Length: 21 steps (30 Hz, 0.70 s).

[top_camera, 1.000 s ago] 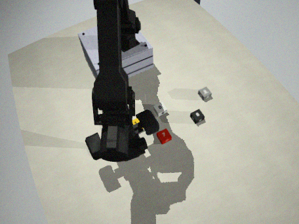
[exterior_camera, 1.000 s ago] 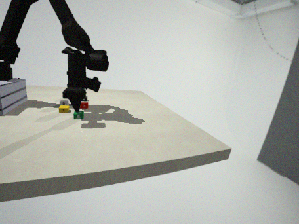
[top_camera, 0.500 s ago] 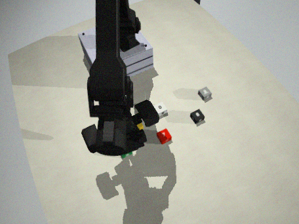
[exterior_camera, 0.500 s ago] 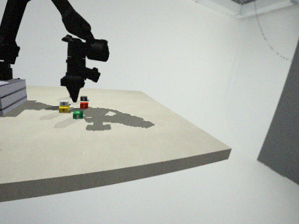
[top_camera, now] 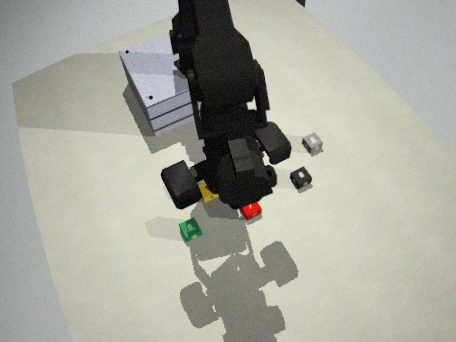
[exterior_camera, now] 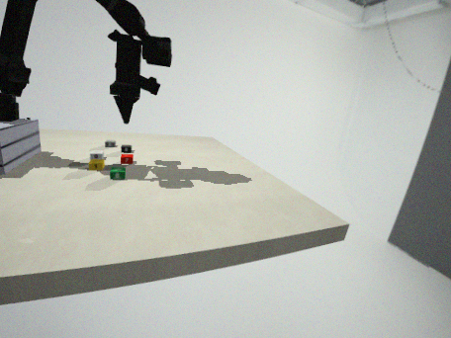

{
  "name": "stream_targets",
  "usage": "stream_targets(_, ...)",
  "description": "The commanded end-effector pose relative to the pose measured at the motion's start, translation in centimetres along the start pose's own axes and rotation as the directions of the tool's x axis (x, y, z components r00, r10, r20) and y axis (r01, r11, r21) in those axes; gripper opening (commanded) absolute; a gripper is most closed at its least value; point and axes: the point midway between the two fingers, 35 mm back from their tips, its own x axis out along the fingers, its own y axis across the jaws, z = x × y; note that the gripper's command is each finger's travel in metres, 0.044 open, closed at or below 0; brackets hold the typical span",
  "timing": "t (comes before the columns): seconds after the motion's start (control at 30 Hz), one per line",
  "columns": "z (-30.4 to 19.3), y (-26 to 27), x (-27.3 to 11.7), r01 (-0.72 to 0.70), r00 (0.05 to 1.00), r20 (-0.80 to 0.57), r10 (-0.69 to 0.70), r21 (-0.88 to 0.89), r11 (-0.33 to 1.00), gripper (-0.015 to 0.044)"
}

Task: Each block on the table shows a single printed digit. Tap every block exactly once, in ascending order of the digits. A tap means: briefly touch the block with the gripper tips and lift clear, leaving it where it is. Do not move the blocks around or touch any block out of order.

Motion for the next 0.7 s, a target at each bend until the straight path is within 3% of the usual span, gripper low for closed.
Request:
stream_targets(0.0,0.3,4.5,-0.3,-0.002,1.000,0.008,0.002,-0.002,1.000,0.0020)
stream_targets(0.23,0.4,5.3,0.0,-0.003,1.000,0.008,0.003,-0.001,1.000,0.0020)
stream_targets(0.4,0.4,5.4,7.5,-0.003,1.000,0.008,0.003,-0.001,1.000,0.0020)
stream_targets(0.67,0.4,5.4,8.0,-0.003,1.000,0.008,0.003,-0.001,1.000,0.0020)
